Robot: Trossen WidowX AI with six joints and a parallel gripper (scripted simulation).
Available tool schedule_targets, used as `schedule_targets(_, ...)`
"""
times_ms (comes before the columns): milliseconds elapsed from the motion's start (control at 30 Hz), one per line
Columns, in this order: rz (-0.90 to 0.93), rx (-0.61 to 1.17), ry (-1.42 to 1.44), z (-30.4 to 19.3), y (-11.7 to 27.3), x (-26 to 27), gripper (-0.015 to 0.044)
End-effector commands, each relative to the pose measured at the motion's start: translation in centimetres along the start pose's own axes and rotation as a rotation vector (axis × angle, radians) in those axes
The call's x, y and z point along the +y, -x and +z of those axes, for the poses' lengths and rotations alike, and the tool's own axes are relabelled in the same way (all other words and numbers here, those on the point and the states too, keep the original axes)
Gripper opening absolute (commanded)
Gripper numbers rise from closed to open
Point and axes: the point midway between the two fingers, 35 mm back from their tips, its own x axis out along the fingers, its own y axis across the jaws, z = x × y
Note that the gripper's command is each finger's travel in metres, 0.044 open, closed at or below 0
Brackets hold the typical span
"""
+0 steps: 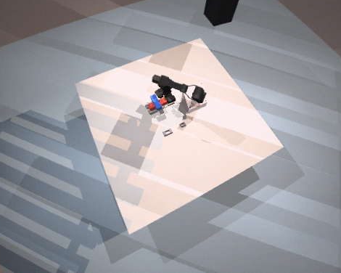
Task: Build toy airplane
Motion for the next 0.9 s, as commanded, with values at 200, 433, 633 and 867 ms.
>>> schedule_targets(200, -0.004, -0.004, 0.02, -0.5, -0.8, -2.6, 0.0)
schedule_targets(433, -0.004, -0.004, 0.02, -0.5, -0.8, -2.6, 0.0065)
schedule_targets(633, -0.004, -0.004, 0.02, -0.5, -0.8, -2.6, 0.0065)
schedule_targets(867, -0.004, -0.004, 0.02, -0.5, -0.8, -2.6, 0.0065)
